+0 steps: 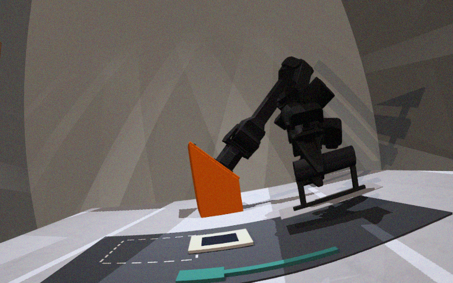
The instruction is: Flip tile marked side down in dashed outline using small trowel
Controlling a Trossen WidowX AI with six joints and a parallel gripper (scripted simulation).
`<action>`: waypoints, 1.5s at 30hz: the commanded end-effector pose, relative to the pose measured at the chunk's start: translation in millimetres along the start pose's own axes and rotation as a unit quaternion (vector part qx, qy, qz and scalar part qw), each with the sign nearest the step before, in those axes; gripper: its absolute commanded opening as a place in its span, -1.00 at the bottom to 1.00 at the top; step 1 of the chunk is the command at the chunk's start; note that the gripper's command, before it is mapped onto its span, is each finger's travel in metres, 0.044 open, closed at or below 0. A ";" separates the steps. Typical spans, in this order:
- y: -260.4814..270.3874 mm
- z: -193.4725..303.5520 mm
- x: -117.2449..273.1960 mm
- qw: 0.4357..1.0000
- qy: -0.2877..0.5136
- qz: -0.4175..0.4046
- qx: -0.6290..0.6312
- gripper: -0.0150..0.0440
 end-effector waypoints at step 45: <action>7.4 75.3 -16.8 0.997 -0.064 -0.002 0.039 -0.49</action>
Point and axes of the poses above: the point midway between the two fingers, 35 mm back from their tips, its own x axis back along the fingers, its own y axis across the jaws, z = x × y, the point moved 9 cm from there along x, back along the fingers, and after that the axes turned 14 degrees about -x, right-handed, at the moved point
